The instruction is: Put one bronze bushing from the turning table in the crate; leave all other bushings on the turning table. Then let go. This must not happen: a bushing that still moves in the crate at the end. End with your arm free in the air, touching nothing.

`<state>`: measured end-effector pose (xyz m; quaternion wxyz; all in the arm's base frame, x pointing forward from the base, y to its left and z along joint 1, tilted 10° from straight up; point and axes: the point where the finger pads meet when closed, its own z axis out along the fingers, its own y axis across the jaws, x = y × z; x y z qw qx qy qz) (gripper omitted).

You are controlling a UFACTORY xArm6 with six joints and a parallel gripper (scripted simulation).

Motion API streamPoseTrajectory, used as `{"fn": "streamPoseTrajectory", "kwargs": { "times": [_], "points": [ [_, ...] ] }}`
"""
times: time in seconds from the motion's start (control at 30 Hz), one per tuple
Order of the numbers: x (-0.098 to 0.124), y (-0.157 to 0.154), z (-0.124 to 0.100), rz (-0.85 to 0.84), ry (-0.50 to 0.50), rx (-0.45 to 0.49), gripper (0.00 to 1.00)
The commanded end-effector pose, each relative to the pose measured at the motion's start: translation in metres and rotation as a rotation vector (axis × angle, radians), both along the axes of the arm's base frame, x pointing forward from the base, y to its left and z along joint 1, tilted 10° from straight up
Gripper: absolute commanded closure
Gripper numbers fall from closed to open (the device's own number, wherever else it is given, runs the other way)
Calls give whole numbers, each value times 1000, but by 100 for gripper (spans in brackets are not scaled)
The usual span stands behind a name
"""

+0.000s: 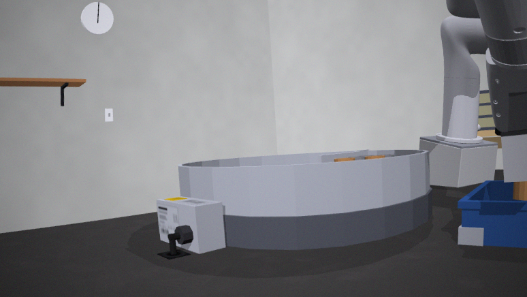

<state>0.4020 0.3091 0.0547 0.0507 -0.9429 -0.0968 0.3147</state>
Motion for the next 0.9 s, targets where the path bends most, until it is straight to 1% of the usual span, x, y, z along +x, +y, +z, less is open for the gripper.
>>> {"fn": "streamPoseTrajectory", "kwargs": {
  "times": [0.0,0.4,0.87],
  "points": [
    [2,2,-5,0,-4,2,100],
    [2,4,-20,0,-4,2,100],
    [3,5,-22,0,-4,2,100]
  ]
}}
